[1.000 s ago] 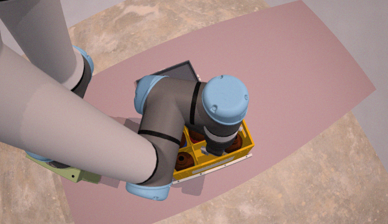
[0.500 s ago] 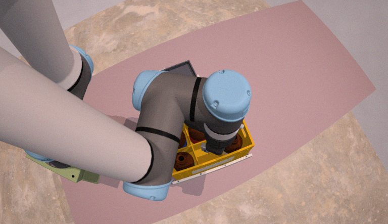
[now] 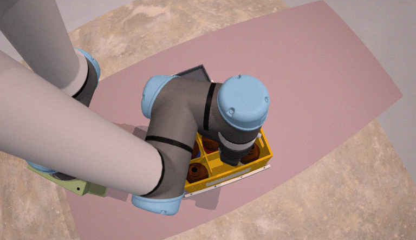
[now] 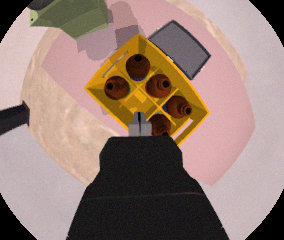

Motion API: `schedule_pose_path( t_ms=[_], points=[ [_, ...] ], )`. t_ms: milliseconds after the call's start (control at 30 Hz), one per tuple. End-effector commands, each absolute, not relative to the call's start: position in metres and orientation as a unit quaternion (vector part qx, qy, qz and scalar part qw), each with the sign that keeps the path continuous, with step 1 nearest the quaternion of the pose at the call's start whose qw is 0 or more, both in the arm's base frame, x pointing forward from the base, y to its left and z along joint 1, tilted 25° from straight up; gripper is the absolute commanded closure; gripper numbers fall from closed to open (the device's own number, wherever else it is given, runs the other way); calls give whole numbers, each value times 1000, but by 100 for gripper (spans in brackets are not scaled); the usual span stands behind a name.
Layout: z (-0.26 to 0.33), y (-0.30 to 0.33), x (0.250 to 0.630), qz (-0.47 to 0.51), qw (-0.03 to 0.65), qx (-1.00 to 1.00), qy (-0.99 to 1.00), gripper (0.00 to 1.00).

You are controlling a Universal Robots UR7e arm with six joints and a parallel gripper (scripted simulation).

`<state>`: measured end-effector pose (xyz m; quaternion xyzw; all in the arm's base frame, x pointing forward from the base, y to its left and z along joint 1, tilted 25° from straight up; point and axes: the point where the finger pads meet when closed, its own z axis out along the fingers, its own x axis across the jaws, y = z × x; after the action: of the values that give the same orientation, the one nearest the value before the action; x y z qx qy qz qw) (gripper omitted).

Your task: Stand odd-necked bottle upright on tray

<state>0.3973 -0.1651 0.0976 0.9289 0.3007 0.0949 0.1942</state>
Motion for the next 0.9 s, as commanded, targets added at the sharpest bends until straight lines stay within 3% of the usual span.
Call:
schedule_pose_path(
  t_ms=[0, 667, 867],
  points=[
    [100, -165, 399, 96, 196, 928, 302, 100],
    [95, -155, 400, 95, 194, 929, 302, 100],
    [80, -102, 410, 94, 193, 929, 302, 100]
  ],
)
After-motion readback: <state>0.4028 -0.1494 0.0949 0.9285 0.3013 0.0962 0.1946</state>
